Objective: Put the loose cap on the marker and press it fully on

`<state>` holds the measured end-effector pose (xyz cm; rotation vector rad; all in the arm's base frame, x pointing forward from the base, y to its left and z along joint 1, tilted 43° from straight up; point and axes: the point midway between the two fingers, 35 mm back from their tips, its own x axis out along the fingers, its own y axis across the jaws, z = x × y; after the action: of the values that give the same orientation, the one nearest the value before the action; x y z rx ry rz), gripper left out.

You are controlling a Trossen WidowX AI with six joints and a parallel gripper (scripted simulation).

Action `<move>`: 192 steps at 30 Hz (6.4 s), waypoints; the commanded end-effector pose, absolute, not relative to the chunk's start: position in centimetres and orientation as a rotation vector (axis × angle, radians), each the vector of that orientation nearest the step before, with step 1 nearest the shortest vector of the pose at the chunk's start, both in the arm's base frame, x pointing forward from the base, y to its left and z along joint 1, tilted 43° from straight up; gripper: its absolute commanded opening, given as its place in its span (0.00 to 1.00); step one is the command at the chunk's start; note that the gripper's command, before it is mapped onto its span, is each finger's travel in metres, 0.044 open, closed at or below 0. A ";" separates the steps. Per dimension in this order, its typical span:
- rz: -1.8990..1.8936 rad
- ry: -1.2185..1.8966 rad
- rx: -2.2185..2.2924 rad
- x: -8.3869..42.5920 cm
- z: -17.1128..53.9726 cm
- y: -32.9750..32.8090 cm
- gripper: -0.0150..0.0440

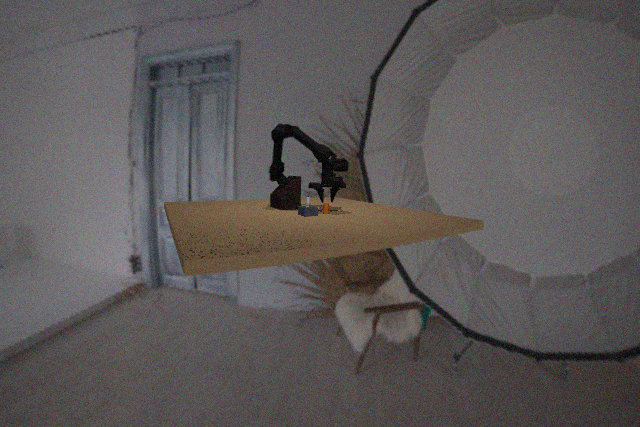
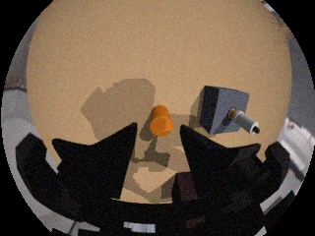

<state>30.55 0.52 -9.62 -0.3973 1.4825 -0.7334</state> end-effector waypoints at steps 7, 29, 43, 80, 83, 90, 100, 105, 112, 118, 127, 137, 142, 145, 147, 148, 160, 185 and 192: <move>-0.741 1.492 -0.408 30.1 -10.9 -0.9 0.67; -0.743 1.491 -0.409 29.7 -12.7 -2.7 0.54; -0.742 1.491 -0.409 29.8 -12.5 -2.2 0.28; -0.737 1.494 -0.407 31.1 -2.0 -0.9 0.25; -0.738 1.494 -0.408 31.2 -0.9 -1.4 0.25; -0.741 1.493 -0.409 31.0 1.7 -2.6 0.25; -0.744 1.493 -0.411 30.8 3.1 -3.6 0.25; -0.744 1.493 -0.411 30.7 2.9 -3.8 0.25; -0.744 1.492 -0.411 30.7 2.1 -4.4 0.25; -0.744 1.492 -0.411 30.7 1.4 -5.1 0.25; -0.744 1.492 -0.412 30.6 0.3 -6.1 0.25; -0.746 1.492 -0.413 30.3 -1.0 -7.1 0.25; -0.746 1.492 -0.413 30.3 -1.5 -7.5 0.25; -0.746 1.492 -0.413 30.4 -1.8 -7.8 0.25; -0.746 1.492 -0.413 30.4 -2.0 -8.0 0.25; -0.746 1.491 -0.413 30.5 -2.1 -8.1 0.25; -0.747 1.491 -0.414 30.9 -3.2 -9.2 0.25; -0.748 1.491 -0.414 31.2 -4.5 -10.5 0.25; -0.748 1.491 -0.414 31.2 -4.5 -10.5 0.25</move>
<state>32.09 -8.39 -2.58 -0.4473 1.4425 -0.7045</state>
